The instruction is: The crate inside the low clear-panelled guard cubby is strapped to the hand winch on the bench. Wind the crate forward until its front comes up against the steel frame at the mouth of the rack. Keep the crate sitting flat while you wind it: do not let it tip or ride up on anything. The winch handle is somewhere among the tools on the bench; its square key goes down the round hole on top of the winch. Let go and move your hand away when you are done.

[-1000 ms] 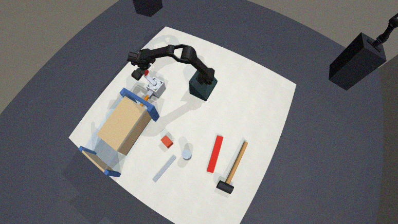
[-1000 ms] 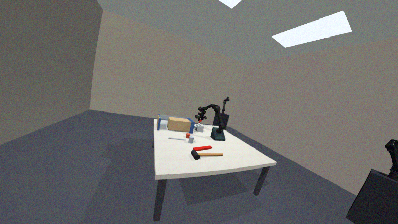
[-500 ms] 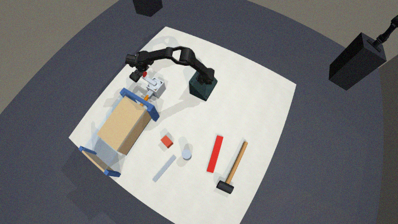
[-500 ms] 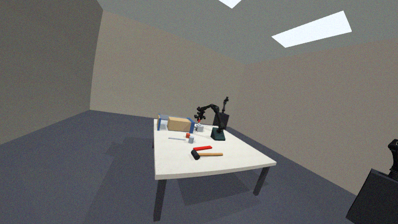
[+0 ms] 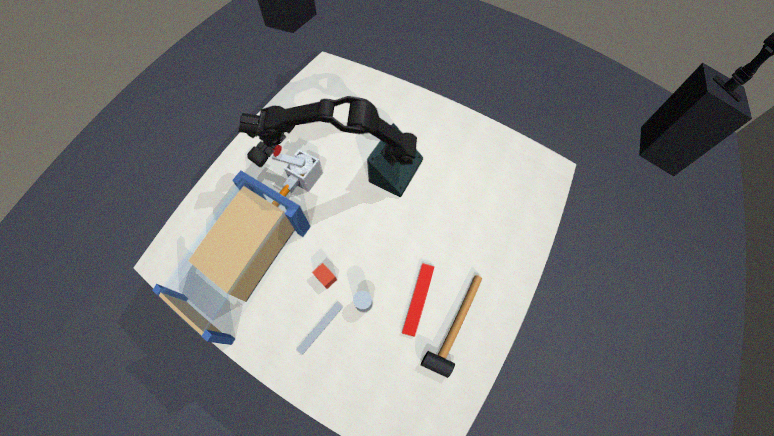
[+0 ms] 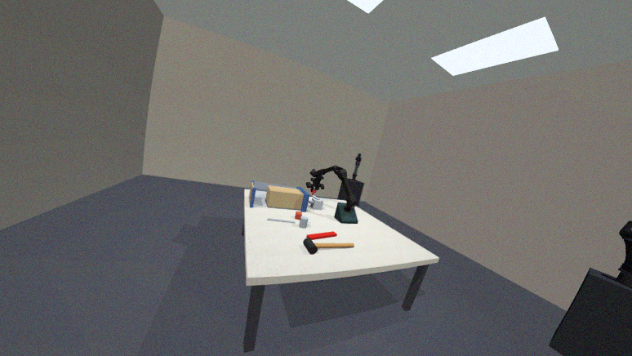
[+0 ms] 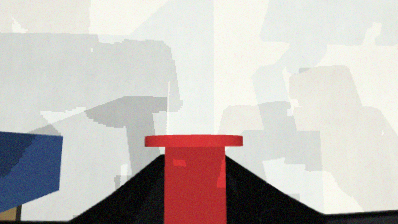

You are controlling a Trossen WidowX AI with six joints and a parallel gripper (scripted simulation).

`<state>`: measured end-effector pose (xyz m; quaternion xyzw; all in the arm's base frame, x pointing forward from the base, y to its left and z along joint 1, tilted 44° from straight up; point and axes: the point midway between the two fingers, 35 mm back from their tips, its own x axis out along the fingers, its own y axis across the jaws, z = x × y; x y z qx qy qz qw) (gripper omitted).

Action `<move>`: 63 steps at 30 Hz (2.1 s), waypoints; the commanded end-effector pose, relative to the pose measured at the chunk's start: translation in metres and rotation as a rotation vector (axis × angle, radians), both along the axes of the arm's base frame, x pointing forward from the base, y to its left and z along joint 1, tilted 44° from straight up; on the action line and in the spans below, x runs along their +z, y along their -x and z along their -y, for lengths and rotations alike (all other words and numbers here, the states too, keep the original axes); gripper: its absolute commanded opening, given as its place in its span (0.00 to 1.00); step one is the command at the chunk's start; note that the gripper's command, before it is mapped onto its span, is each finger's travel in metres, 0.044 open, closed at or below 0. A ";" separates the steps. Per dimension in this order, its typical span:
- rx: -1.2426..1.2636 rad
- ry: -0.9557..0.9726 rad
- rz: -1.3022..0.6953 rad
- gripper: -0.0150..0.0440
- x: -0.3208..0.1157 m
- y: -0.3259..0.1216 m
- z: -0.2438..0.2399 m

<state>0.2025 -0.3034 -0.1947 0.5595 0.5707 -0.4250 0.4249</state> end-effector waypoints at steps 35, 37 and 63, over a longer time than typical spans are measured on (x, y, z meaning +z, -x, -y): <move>0.003 -0.022 0.032 0.25 0.021 -0.054 -0.027; 0.003 -0.022 0.032 0.25 0.022 -0.056 -0.029; 0.003 -0.024 0.033 0.25 0.043 -0.073 -0.052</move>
